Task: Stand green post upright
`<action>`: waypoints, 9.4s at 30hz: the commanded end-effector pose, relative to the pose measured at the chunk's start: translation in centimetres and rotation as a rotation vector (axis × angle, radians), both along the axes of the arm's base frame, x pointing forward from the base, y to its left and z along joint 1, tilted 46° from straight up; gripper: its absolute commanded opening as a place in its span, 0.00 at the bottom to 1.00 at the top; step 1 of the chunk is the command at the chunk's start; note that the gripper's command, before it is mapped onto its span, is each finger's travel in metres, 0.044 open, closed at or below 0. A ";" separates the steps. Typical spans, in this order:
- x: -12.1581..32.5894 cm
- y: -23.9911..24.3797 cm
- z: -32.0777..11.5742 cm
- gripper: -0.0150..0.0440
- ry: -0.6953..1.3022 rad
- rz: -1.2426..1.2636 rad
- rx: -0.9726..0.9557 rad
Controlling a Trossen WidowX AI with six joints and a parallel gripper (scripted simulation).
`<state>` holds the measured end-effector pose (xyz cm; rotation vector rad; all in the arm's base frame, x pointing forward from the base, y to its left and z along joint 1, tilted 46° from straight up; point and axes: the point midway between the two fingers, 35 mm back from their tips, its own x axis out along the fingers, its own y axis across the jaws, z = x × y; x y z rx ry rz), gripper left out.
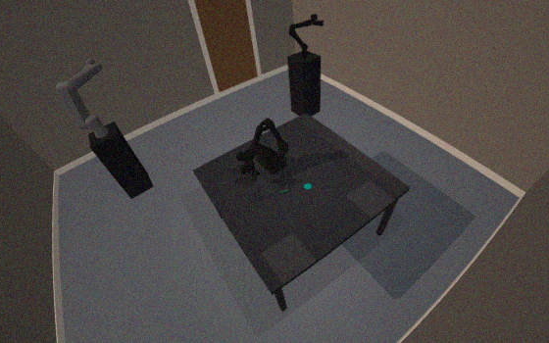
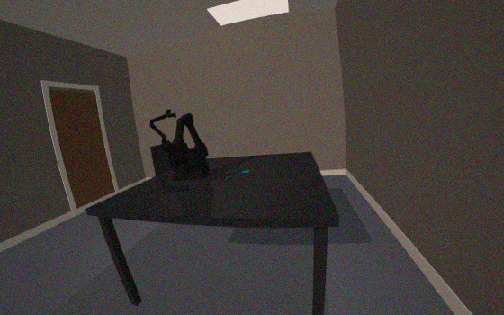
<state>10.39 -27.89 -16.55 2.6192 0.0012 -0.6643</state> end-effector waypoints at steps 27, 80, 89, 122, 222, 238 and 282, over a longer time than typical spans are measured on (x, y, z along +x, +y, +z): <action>12.0 5.3 3.2 0.65 -0.146 1.524 -1.240; 17.3 22.0 3.6 0.65 -1.593 2.276 -2.054; 17.0 23.2 2.7 0.51 -1.596 2.273 -2.054; 17.8 18.0 7.3 0.29 -1.588 2.283 -2.054; 23.2 22.8 21.4 0.29 -0.377 2.166 -0.951; 23.7 24.8 23.5 0.29 -0.189 2.061 -0.742; 23.7 25.6 20.6 0.29 0.001 2.054 -0.928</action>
